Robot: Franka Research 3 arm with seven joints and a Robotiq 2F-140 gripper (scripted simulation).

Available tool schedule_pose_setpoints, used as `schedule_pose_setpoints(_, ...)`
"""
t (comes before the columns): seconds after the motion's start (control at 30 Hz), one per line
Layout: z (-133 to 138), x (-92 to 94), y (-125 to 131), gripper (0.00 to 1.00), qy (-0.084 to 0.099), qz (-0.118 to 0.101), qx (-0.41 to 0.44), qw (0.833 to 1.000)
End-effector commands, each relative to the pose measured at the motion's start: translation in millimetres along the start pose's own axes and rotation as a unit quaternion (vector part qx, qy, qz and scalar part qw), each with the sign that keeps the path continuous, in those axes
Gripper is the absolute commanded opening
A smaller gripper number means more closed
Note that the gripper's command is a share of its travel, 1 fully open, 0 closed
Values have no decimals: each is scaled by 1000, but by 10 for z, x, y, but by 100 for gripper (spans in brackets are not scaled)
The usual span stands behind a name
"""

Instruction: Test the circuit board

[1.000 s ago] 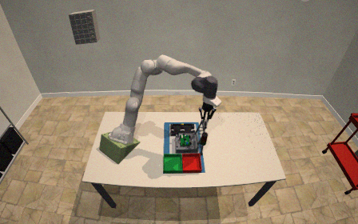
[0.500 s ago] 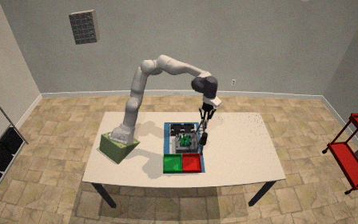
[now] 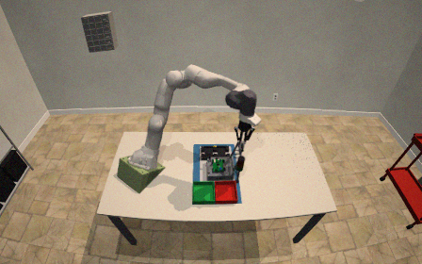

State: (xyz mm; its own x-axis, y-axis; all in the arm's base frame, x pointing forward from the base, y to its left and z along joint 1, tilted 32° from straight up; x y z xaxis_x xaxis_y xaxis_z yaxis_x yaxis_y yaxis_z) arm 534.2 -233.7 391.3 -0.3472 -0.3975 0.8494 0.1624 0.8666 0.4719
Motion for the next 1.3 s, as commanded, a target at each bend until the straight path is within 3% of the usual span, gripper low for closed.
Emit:
schedule_pose_setpoints(0.0,-4,-18,14,0,0,-1,0,1000)
schedule_pose_setpoints(1.27,177,20,-11,0,0,-1,0,1000)
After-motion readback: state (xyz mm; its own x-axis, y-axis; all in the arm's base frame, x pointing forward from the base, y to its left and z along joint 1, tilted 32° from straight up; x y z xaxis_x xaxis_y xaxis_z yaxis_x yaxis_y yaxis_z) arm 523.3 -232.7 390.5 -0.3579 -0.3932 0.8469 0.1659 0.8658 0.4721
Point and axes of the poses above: the point where the finger pads meet when closed, its own x axis back along the fingers, its own z axis across the jaws, y = z × x, the point moved 1 cm from there along x, back along the fingers, and after that the axes turned 8 degrees about -x, right-handed, at the moved point
